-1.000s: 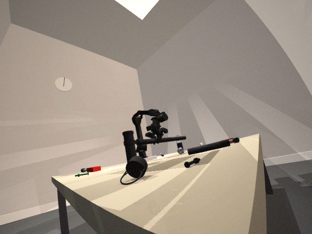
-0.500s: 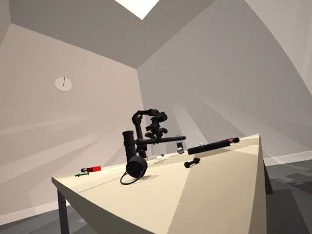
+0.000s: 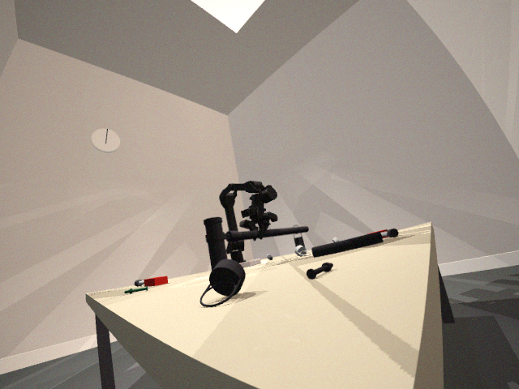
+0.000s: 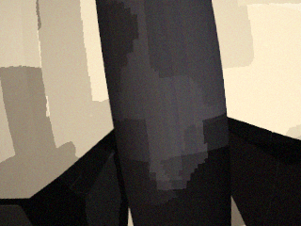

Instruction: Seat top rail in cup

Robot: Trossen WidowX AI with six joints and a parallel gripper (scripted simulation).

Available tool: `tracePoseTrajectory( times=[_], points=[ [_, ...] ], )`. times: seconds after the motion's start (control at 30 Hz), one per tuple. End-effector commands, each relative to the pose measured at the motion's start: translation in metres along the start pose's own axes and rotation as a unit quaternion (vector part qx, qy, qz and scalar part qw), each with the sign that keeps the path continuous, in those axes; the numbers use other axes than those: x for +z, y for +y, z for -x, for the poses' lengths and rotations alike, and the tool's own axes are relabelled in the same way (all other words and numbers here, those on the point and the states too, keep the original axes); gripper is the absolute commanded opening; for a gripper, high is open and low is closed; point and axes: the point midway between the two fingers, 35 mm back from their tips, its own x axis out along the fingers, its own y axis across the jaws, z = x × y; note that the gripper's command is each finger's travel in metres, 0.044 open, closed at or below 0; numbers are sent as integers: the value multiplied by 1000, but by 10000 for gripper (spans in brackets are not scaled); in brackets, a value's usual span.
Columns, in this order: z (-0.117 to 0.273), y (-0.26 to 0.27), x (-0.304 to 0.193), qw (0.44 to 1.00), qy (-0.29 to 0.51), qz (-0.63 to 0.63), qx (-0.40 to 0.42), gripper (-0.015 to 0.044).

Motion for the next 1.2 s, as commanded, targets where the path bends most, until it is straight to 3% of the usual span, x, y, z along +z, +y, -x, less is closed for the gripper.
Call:
tracePoseTrajectory(
  times=[0.0, 1.17],
  points=[
    [1, 1, 5, 1000, -6, -1, 3, 0],
    [0, 2, 22, 1000, -7, -1, 3, 0]
  ],
)
